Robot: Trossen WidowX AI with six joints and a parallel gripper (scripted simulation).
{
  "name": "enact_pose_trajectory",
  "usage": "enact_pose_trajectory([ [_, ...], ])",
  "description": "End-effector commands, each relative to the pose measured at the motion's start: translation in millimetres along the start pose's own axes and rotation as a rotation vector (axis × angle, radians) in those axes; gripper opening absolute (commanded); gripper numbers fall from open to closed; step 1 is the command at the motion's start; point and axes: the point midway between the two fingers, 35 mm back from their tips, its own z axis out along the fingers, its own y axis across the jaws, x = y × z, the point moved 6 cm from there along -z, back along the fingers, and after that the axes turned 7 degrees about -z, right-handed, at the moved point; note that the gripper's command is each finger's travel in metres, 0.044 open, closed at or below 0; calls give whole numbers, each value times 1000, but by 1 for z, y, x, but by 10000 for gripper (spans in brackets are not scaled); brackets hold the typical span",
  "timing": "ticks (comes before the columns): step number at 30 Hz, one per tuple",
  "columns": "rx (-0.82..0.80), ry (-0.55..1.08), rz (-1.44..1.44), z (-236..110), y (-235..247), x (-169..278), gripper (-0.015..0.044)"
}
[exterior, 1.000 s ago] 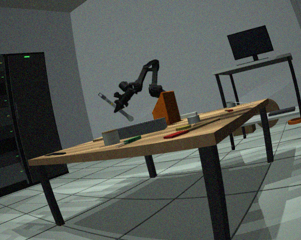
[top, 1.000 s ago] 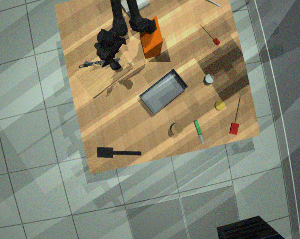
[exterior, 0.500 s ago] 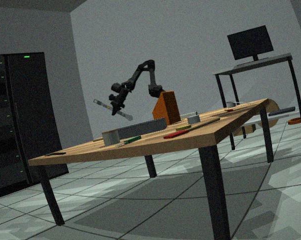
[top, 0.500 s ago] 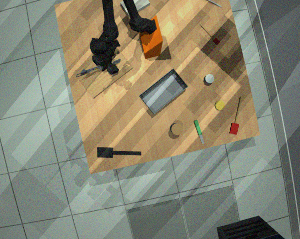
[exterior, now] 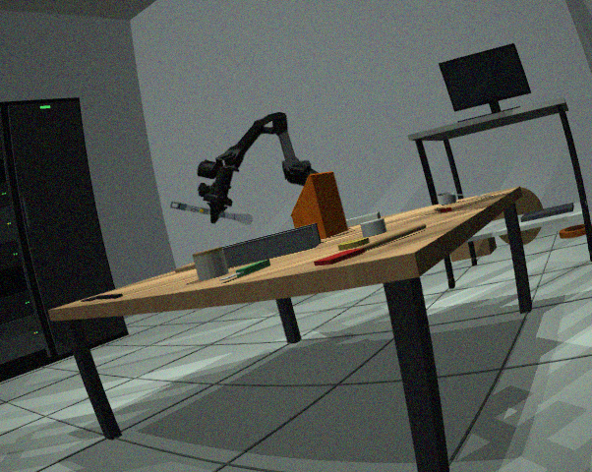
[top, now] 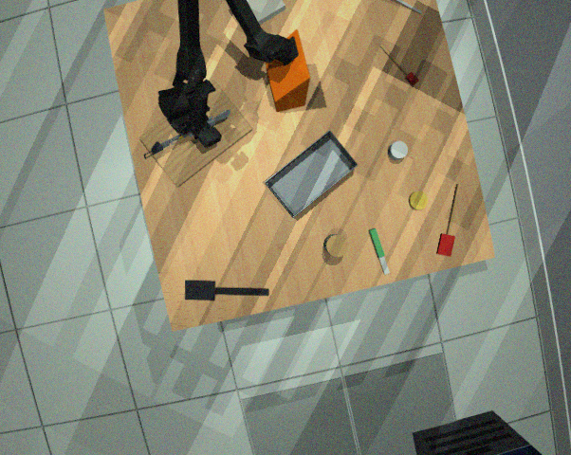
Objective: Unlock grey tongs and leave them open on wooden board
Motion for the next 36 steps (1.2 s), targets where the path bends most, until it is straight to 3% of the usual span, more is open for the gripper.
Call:
enact_pose_trajectory([
  [1, -2, 48, 14, -1, -2, -8, -150],
  [28, 22, 468, 23, -13, -16, -34, -150],
  [36, 24, 478, 23, -14, -17, -34, -150],
])
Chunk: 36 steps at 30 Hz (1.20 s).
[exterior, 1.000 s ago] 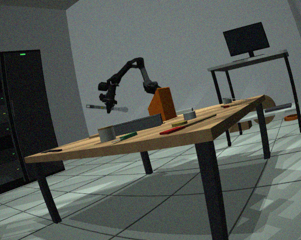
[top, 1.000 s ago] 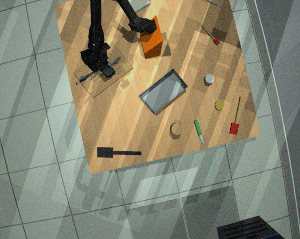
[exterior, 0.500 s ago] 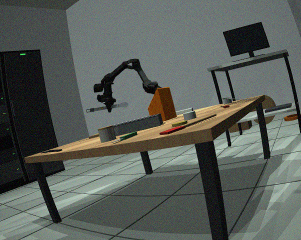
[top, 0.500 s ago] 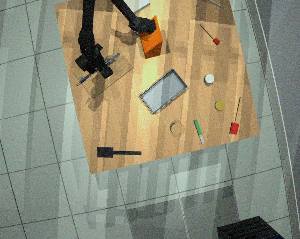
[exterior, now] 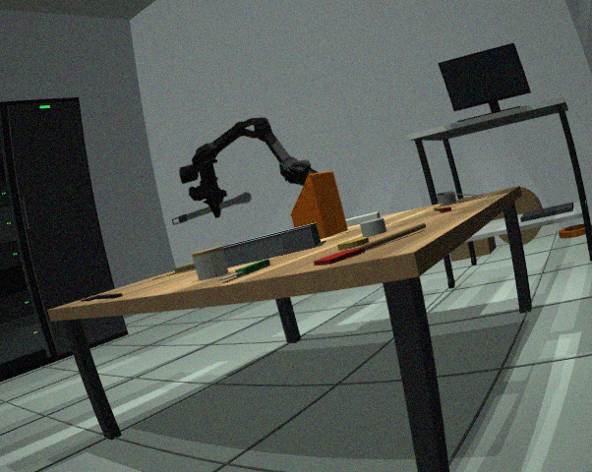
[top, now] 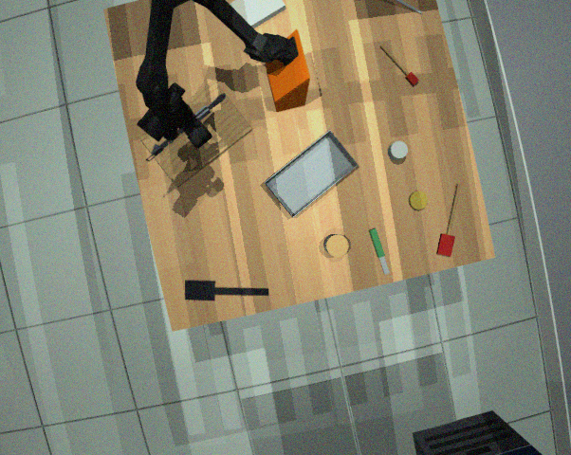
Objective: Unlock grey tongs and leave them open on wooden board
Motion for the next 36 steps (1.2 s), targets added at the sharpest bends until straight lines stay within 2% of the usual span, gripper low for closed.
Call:
enact_pose_trajectory([
  [1, 4, -3, 8, -2, -1, -2, -150],
  [36, 4, -1, 9, 51, 3, -7, -150],
])
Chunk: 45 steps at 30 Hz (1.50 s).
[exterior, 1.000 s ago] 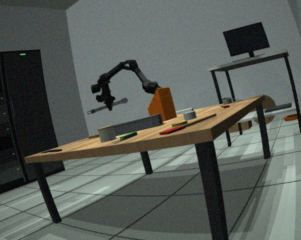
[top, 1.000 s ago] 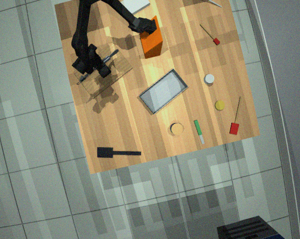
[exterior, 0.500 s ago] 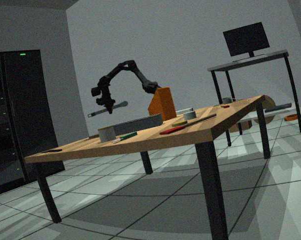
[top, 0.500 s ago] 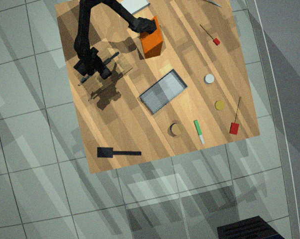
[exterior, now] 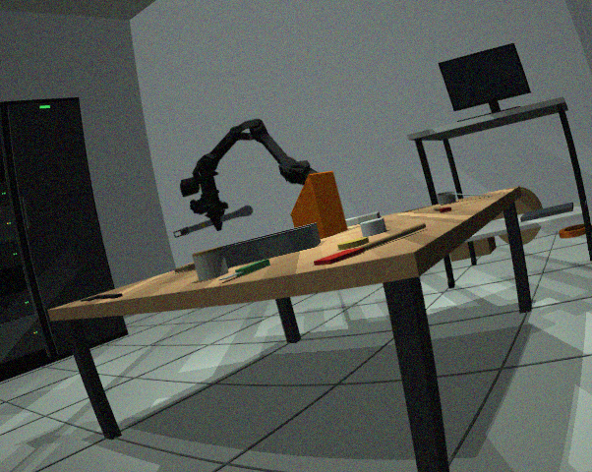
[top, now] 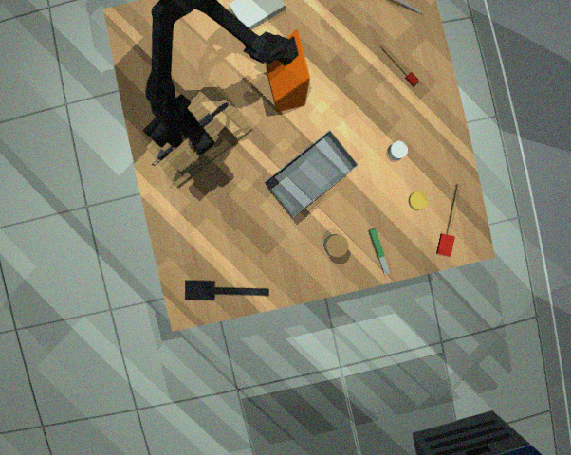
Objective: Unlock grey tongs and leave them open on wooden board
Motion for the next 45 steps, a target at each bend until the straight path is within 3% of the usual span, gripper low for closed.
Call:
enact_pose_trajectory([
  [1, -5, -5, -4, 5, 1, -1, -150],
  [41, 0, -11, -8, 64, -4, 4, -150],
  [45, 5, -4, -3, 64, -5, 5, -45],
])
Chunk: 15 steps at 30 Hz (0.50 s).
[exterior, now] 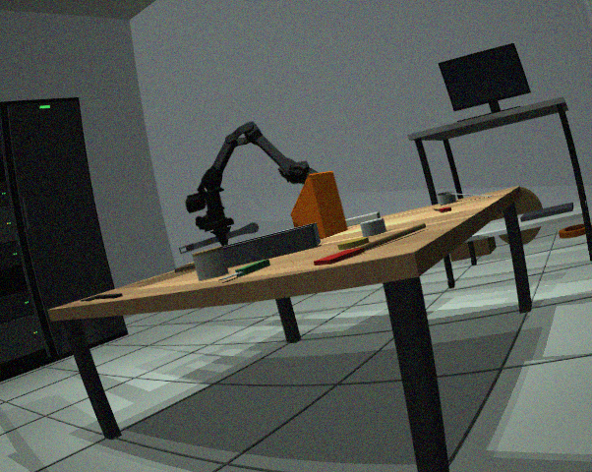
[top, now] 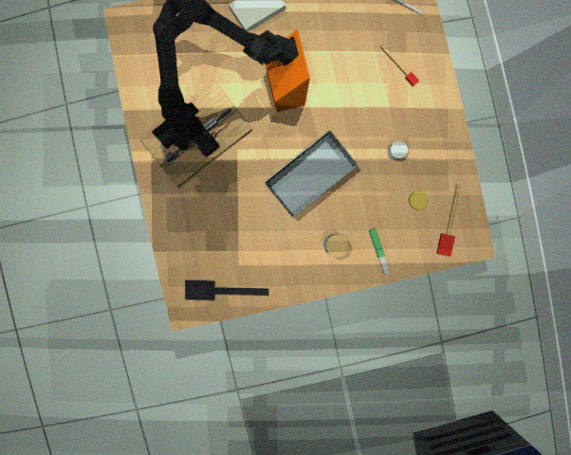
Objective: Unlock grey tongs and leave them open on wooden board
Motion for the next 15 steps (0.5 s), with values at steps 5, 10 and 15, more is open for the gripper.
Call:
enact_pose_trajectory([
  [5, 0, 0, 0, 0, 0, 0, 86],
  [10, 0, 0, 0, 0, 0, 0, 217],
  [15, 0, 0, 0, 0, 0, 0, 349],
])
